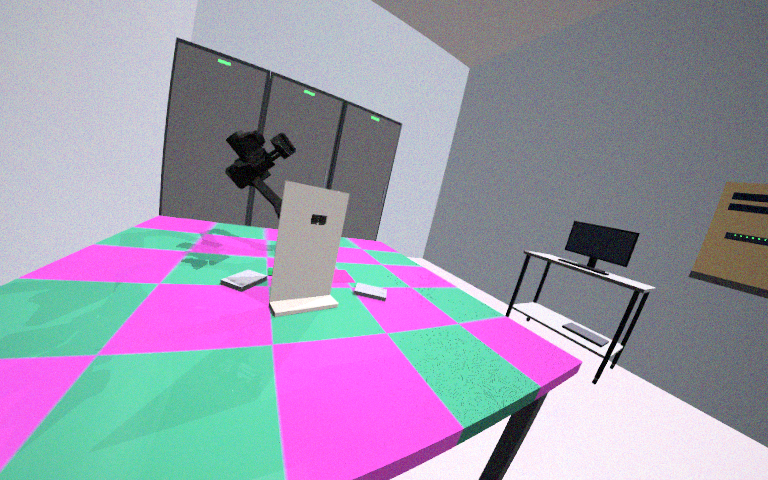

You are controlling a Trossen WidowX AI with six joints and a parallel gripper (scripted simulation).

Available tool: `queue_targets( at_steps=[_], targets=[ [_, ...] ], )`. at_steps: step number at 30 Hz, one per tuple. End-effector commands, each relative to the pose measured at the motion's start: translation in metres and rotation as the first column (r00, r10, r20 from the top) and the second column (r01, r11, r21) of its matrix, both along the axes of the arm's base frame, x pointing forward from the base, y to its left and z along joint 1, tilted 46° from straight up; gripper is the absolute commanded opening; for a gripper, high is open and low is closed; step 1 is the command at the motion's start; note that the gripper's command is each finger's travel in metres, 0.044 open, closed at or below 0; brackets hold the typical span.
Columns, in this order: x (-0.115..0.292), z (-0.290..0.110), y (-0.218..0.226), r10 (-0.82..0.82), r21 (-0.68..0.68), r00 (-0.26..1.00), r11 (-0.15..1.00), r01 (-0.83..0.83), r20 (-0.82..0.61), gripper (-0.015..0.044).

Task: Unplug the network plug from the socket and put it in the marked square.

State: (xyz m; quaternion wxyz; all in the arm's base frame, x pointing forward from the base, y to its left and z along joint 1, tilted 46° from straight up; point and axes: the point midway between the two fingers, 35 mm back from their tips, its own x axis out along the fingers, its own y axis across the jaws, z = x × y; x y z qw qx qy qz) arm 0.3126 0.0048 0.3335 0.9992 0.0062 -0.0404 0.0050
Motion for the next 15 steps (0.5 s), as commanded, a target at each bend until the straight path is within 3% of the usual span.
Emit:
queue_targets(
  at_steps=[1, 9, 15],
  targets=[
    [0.0, -0.001, 0.0, 0.001, 0.004, 1.0, 1.0, -0.001, -0.003, 0.0374],
    [-0.016, -0.051, -0.012, 0.067, 0.207, 0.99, 0.977, -0.041, -0.124, 0.0164],
    [-0.033, -0.092, -0.018, 0.125, 0.393, 0.969, 0.919, -0.031, -0.214, 0.0156]
  ],
)
